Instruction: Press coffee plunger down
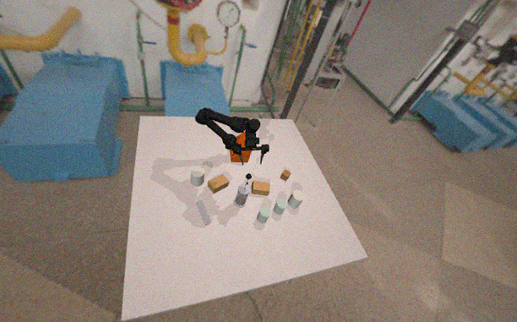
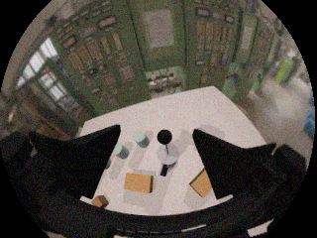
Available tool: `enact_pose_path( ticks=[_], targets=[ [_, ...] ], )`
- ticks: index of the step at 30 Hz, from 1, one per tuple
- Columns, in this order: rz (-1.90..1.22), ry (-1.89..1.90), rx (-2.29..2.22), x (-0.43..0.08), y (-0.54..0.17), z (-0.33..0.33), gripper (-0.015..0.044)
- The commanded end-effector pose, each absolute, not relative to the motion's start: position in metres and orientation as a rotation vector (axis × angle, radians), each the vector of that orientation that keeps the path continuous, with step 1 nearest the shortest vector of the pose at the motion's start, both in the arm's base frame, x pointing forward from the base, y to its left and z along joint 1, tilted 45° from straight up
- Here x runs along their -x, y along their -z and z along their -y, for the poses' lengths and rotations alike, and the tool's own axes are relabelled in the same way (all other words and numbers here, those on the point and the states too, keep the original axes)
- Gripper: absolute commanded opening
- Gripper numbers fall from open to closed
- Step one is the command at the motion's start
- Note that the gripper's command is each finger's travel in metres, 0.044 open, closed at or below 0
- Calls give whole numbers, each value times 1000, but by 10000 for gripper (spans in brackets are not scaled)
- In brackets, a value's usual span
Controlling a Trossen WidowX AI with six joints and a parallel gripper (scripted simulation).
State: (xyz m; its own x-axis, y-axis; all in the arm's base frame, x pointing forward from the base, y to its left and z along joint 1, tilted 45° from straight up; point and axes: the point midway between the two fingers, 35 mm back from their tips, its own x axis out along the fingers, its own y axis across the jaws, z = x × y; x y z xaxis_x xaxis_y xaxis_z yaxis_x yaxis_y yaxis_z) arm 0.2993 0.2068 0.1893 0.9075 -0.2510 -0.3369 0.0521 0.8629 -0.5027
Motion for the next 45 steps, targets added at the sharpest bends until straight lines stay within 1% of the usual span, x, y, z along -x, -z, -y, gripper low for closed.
enact_pose_path(
  ticks=[1, 4, 12, 37, 45],
  targets=[
    [-440, 155, 770, -299, -170, -182, 440],
    [-438, 156, 772, -299, -161, -172, 440],
    [-439, 156, 772, -302, -161, -172, 440],
    [-436, 157, 772, -336, -149, -160, 440],
    [-436, 157, 772, -336, -149, -160, 230]
  ],
)
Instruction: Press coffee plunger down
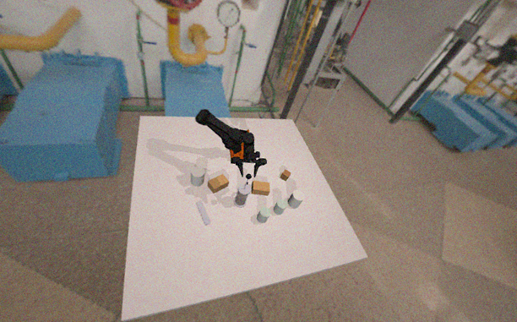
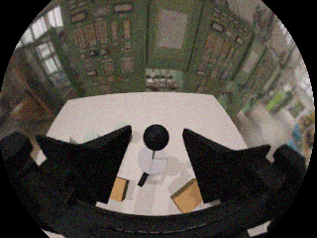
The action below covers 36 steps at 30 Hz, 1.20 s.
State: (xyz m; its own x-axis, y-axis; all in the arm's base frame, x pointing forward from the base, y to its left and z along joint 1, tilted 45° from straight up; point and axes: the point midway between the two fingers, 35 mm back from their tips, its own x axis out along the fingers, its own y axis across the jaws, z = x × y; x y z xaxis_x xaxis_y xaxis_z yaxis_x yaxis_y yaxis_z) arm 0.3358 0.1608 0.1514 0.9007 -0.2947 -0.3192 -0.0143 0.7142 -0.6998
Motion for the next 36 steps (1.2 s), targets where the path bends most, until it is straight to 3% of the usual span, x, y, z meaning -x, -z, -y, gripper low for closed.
enact_pose_path(
  ticks=[1, 5, 36],
  targets=[
    [-436, 157, 772, -336, -149, -160, 204],
    [-436, 157, 772, -336, -149, -160, 119],
    [-441, 156, 769, -343, -123, -140, 119]
  ],
)
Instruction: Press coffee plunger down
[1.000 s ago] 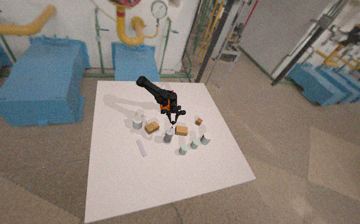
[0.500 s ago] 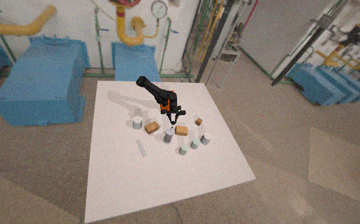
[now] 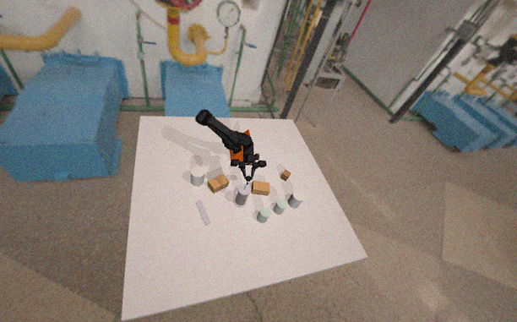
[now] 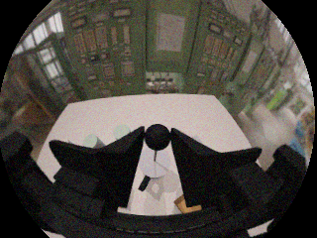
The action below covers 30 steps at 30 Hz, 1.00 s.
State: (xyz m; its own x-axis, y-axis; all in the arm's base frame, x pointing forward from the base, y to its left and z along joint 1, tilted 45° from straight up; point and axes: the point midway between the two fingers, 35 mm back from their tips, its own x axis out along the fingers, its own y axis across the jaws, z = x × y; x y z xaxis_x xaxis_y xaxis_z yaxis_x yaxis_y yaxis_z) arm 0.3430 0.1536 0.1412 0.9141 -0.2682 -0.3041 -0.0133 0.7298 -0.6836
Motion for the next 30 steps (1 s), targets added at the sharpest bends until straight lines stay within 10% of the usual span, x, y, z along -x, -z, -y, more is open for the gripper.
enact_pose_path(
  ticks=[1, 30],
  targets=[
    [-441, 156, 769, -343, -122, -139, 119],
    [-437, 156, 772, -353, -90, -106, 119]
  ],
)
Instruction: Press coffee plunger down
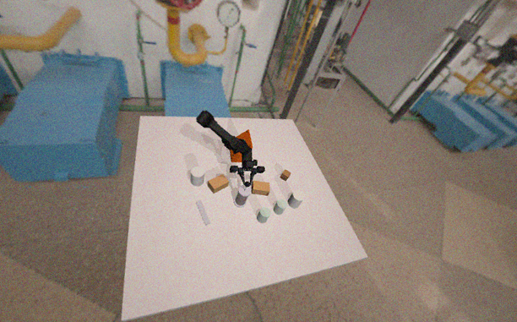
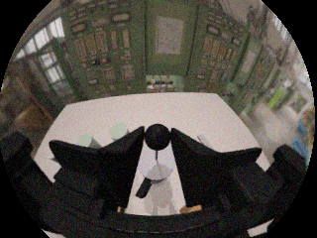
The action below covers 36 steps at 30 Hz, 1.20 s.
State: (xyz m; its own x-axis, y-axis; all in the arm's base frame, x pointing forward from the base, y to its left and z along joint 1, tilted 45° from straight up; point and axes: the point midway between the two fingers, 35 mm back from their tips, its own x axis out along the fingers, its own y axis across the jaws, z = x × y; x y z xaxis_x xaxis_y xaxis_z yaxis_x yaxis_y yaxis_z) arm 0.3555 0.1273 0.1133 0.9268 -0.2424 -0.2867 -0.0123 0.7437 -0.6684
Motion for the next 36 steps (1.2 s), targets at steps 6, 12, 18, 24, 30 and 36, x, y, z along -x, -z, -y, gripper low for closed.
enact_pose_path(
  ticks=[6, 12, 18, 24, 30, 36],
  targets=[
    [-434, 157, 773, -357, -85, -100, 119],
    [-433, 157, 774, -362, -85, -100, 119],
    [-433, 158, 773, -364, -85, -101, 119],
    [-432, 158, 773, -364, -85, -102, 119],
    [-432, 158, 773, -365, -84, -102, 119],
    [-432, 158, 773, -365, -84, -103, 119]
  ],
)
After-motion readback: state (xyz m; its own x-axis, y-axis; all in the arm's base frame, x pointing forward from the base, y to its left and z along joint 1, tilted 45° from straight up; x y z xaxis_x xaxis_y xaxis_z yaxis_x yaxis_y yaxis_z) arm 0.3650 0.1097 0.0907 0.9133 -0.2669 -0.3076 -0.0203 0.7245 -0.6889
